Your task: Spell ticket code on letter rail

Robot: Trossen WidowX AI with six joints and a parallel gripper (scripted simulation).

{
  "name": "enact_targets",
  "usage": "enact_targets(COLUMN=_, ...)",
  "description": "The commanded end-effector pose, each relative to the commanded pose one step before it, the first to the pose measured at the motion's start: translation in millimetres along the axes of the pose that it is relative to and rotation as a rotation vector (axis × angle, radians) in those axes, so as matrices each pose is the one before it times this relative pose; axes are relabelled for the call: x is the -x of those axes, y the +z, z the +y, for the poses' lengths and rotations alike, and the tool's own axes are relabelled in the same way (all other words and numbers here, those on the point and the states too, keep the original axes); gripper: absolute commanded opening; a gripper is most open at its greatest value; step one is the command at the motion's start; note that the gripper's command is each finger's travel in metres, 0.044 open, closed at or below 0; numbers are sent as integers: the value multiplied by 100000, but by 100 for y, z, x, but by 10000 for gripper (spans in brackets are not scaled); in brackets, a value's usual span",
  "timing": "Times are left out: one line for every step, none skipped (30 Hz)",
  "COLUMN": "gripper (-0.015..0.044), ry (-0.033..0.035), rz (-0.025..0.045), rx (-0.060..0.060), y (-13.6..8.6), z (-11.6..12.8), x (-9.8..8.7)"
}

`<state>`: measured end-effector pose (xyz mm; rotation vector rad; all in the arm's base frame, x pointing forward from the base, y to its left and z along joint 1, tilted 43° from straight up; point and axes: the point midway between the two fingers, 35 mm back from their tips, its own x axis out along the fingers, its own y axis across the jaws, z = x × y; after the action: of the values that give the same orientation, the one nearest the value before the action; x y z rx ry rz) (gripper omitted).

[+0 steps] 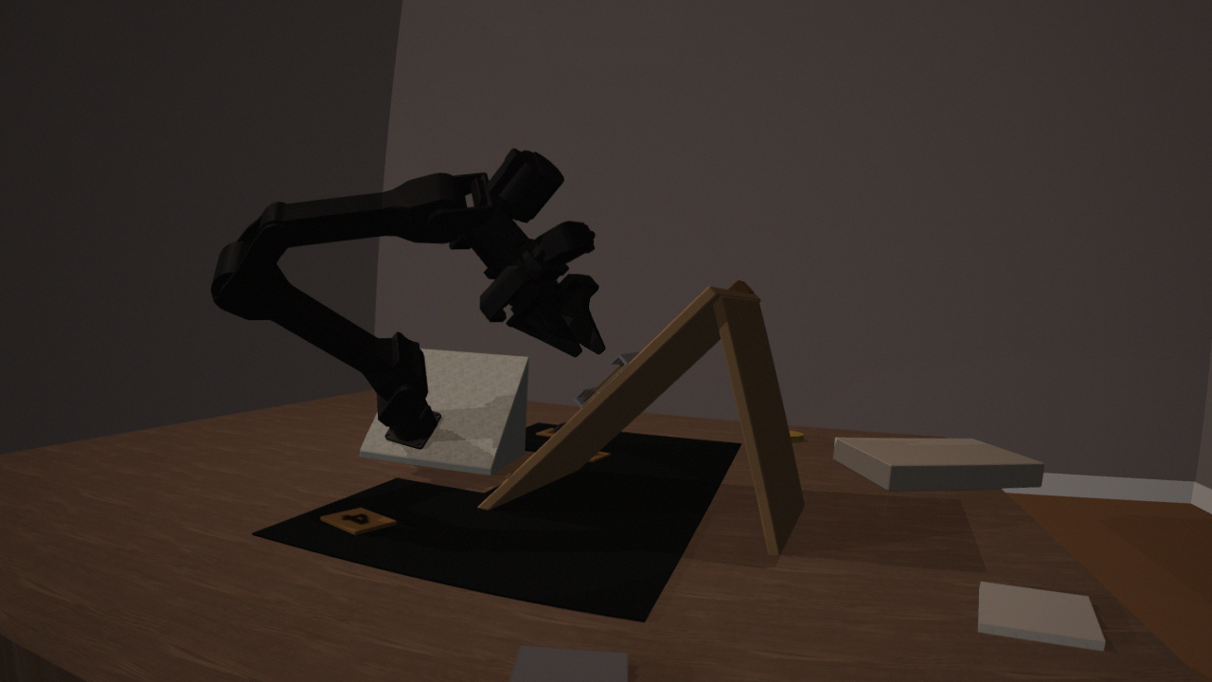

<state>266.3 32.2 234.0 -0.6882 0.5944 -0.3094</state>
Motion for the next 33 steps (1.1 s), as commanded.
enact_targets(gripper=295, ry=-330, rz=-121, rx=-682, y=81, z=-134, x=288)
enact_targets(gripper=295, ry=1, rz=2, rx=2, y=6, z=-12, x=41)
enact_targets(gripper=295, ry=1, rz=2, rx=2, y=7, z=-14, x=39)
enact_targets(gripper=295, ry=1, rz=2, rx=2, y=9, z=-15, x=37)
enact_targets(gripper=295, ry=1, rz=2, rx=2, y=10, z=-16, x=35)
enact_targets(gripper=295, ry=1, rz=2, rx=2, y=11, z=-17, x=33)
enact_targets(gripper=295, ry=1, rz=2, rx=2, y=13, z=-19, x=31)
enact_targets(gripper=295, ry=1, rz=1, rx=2, y=14, z=-20, x=27)
enact_targets(gripper=269, ry=361, rz=134, rx=752, y=-119, z=178, x=-198)
enact_targets(gripper=242, ry=0, rz=0, rx=0, y=0, z=0, x=0)
enact_targets(gripper=216, ry=0, rz=0, rx=0, y=0, z=0, x=0)
enact_targets(gripper=190, ry=0, rz=0, rx=0, y=0, z=0, x=0)
enact_targets(gripper=164, ry=0, rz=0, rx=0, y=0, z=0, x=0)
enact_targets(gripper=138, ry=0, rz=0, rx=0, y=0, z=0, x=0)
enact_targets(gripper=111, ry=0, rz=0, rx=0, y=0, z=0, x=0)
enact_targets(gripper=85, ry=0, rz=0, rx=0, y=0, z=0, x=0)
enact_targets(gripper=59, ry=0, rz=0, rx=0, y=0, z=0, x=0)
enact_targets(gripper=32, ry=0, rz=0, rx=0, y=0, z=0, x=0)
enact_targets(gripper=6, ry=0, rz=0, rx=0, y=0, z=0, x=0)
enact_targets(gripper=0, ry=0, rz=0, rx=0, y=0, z=0, x=0)
enact_targets(gripper=0, ry=0, rz=0, rx=0, y=0, z=0, x=0)
enact_targets(gripper=0, ry=0, rz=0, rx=0, y=0, z=0, x=0)
enact_targets(gripper=0, ry=0, rz=0, rx=0, y=0, z=0, x=0)
enact_targets(gripper=0, ry=0, rz=0, rx=0, y=0, z=0, x=0)
enact_targets(gripper=0, ry=0, rz=0, rx=0, y=0, z=0, x=0)
enact_targets(gripper=0, ry=0, rz=0, rx=0, y=0, z=0, x=0)
enact_targets(gripper=0, ry=0, rz=0, rx=0, y=0, z=0, x=0)
enact_targets(gripper=0, ry=0, rz=0, rx=0, y=0, z=0, x=0)
enact_targets(gripper=0, ry=0, rz=0, rx=0, y=0, z=0, x=0)
enact_targets(gripper=0, ry=0, rz=0, rx=0, y=0, z=0, x=0)
enact_targets(gripper=0, ry=0, rz=0, rx=0, y=0, z=0, x=0)
enact_targets(gripper=0, ry=126, rz=517, rx=101, y=52, z=-36, x=-21)
enact_targets(gripper=0, ry=373, rz=1563, rx=291, y=151, z=-108, x=-64)
